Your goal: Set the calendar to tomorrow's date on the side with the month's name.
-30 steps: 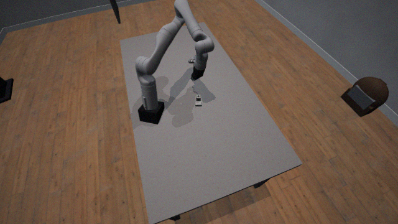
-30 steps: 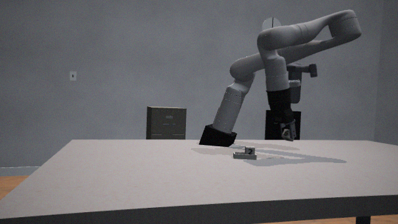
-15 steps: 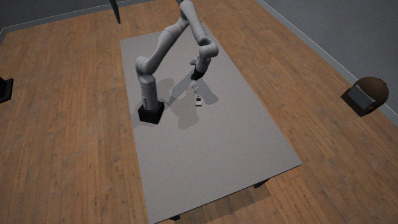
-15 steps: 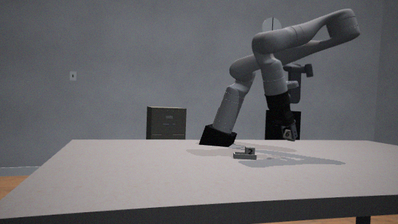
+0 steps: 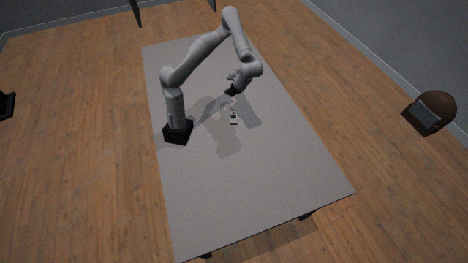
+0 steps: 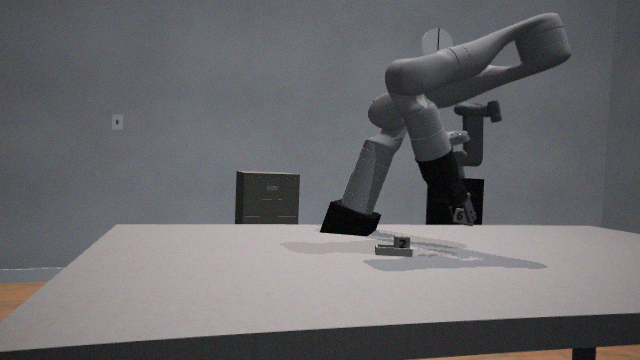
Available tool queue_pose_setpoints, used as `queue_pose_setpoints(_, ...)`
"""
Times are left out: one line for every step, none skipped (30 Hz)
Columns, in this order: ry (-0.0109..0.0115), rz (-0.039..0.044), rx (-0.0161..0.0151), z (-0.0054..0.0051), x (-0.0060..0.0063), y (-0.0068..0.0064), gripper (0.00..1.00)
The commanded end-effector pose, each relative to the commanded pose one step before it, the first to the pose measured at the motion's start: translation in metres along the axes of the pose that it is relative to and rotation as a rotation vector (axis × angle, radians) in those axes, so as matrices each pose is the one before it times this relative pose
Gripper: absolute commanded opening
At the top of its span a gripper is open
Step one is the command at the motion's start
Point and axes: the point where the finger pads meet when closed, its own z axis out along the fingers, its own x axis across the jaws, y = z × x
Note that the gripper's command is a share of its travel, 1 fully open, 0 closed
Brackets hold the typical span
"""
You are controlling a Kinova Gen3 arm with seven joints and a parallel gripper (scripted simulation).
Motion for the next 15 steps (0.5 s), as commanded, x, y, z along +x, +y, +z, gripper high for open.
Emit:
queue_pose_setpoints(0.00291, 0.00510, 0.00108, -0.00134, -0.00025, 0.00199, 0.60)
queue_pose_setpoints(-0.00085, -0.00007, 0.00587, 0.00017, -0.00003, 0.00010, 0.60)
queue_pose_setpoints(-0.00135, -0.00010, 0.01008, 0.00028, -0.00005, 0.00017, 0.60)
queue_pose_setpoints(-0.00173, -0.00012, 0.01455, 0.00036, -0.00007, 0.00023, 0.60)
queue_pose_setpoints(-0.00185, -0.00011, 0.01881, 0.00039, -0.00008, 0.00028, 0.60)
queue_pose_setpoints(-0.00166, -0.00008, 0.02251, 0.00036, -0.00007, 0.00031, 0.60)
queue_pose_setpoints(-0.00117, -0.00005, 0.02531, 0.00026, -0.00005, 0.00032, 0.60)
queue_pose_setpoints(-0.00044, -0.00004, 0.02696, 0.00012, -0.00003, 0.00031, 0.60)
queue_pose_setpoints(0.00037, -0.00006, 0.02730, -0.00005, 0.00001, 0.00027, 0.60)
queue_pose_setpoints(0.00111, -0.00010, 0.02626, -0.00021, 0.00004, 0.00022, 0.60)
queue_pose_setpoints(0.00164, -0.00016, 0.02389, -0.00033, 0.00007, 0.00017, 0.60)
queue_pose_setpoints(0.00186, -0.00019, 0.02037, -0.00038, 0.00008, 0.00011, 0.60)
queue_pose_setpoints(0.00176, -0.00020, 0.01601, -0.00037, 0.00008, 0.00007, 0.60)
queue_pose_setpoints(0.00139, -0.00017, 0.01124, -0.00029, 0.00006, 0.00004, 0.60)
queue_pose_setpoints(0.00000, 0.00000, 0.00000, 0.00000, 0.00000, 0.00000, 0.60)
